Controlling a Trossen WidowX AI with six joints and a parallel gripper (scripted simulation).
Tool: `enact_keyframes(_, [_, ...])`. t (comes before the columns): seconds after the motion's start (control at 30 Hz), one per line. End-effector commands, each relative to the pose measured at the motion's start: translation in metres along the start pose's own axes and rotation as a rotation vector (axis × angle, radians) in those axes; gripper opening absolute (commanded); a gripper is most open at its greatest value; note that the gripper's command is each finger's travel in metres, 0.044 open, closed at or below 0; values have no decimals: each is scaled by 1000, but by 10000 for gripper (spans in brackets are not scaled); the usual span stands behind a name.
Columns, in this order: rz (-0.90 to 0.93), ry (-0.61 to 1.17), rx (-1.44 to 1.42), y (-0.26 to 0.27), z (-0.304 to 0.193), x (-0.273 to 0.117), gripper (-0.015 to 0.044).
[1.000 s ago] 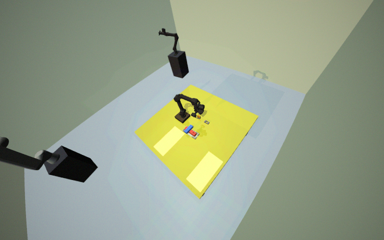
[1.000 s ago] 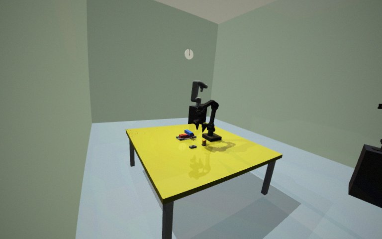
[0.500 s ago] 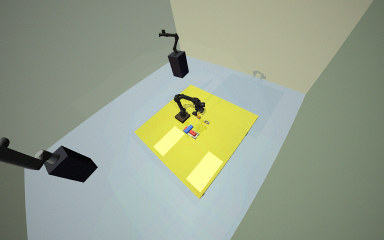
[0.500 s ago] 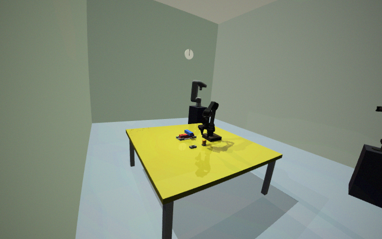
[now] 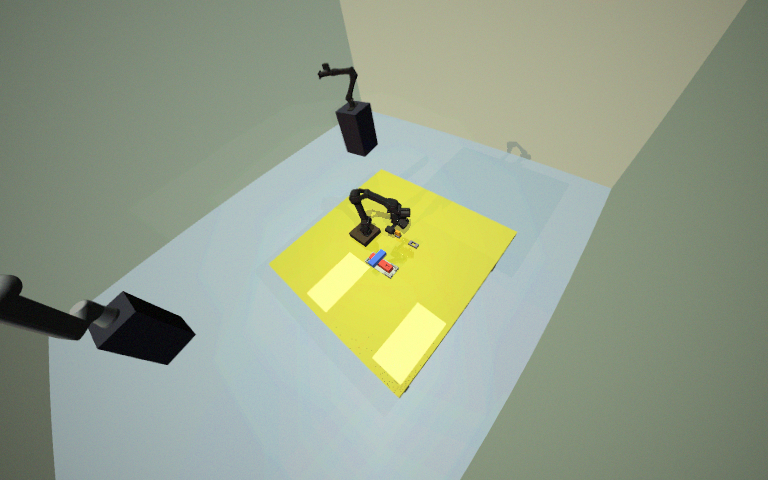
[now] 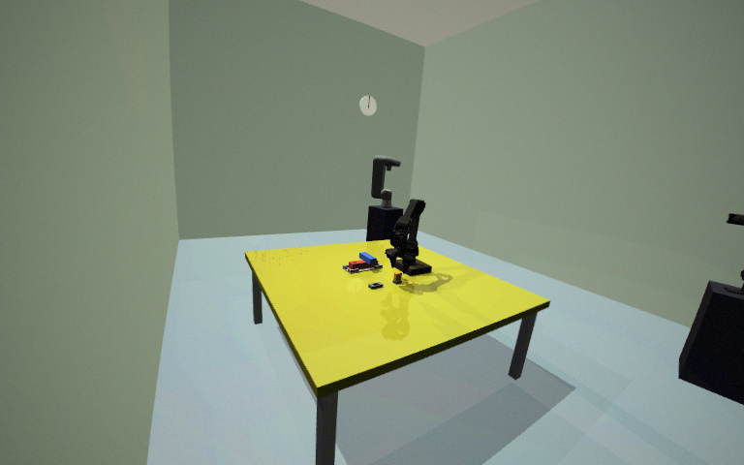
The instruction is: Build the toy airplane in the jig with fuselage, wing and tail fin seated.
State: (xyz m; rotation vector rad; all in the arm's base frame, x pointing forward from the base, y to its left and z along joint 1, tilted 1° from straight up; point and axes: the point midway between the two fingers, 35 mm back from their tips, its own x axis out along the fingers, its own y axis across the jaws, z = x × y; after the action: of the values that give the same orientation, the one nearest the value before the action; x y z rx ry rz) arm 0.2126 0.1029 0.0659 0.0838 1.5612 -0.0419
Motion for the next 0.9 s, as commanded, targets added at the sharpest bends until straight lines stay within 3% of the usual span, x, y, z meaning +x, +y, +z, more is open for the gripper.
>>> enact_keyframes(0.0, [4,3,4,1,0,7,440])
enact_keyframes(0.87, [4,3,4,0,-1,48,440])
